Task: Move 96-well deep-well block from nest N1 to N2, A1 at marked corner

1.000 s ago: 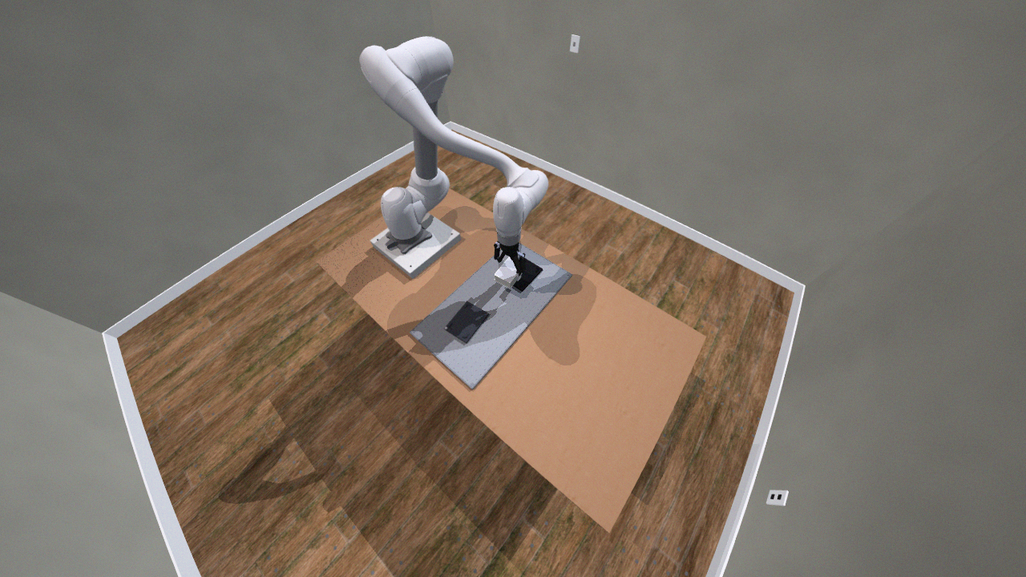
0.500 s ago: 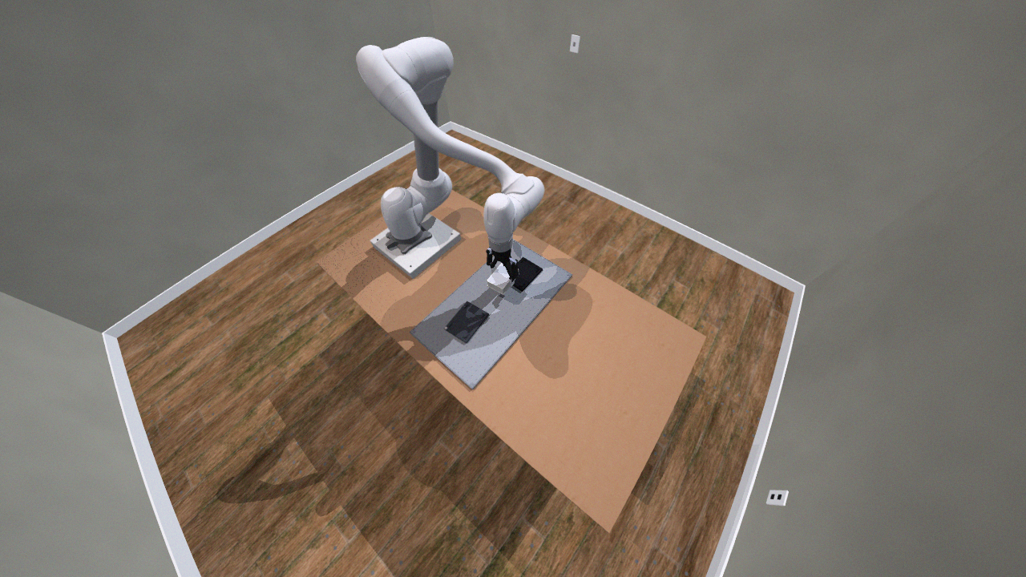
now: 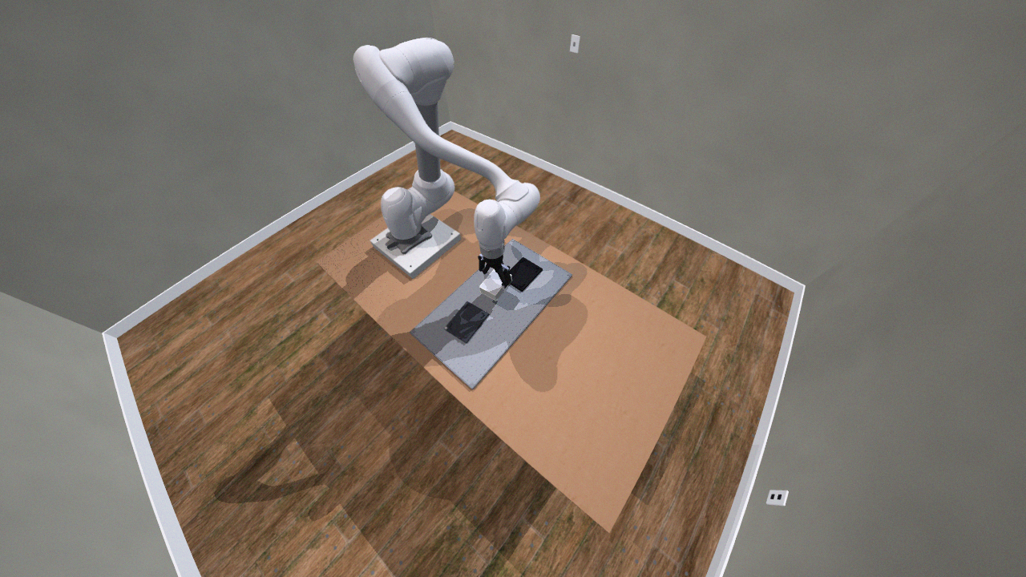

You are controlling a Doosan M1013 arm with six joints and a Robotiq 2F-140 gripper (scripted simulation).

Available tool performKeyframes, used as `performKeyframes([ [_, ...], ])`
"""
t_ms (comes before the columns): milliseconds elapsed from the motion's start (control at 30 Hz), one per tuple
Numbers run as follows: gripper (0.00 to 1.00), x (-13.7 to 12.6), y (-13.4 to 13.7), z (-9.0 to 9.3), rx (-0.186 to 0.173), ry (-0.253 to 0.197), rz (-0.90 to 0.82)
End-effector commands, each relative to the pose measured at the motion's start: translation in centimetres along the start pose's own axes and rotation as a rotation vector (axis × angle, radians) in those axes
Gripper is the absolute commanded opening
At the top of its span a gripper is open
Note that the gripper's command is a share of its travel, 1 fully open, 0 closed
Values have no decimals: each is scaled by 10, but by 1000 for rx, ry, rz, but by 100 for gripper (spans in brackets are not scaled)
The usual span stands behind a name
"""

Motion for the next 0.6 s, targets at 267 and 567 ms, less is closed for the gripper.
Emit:
performKeyframes([
  [267,0,31,-1,0,0,0,0],
  [567,0,61,-3,0,0,0,0],
])
Point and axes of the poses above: the point where the finger pads meet when closed, its own z axis out along the fingers, its own y axis across the jaws, x = y × z, the point moved 1 cm from there along -z, back along the fingers, and after that the axes turned 14 degrees about z, right-handed, at the moved point
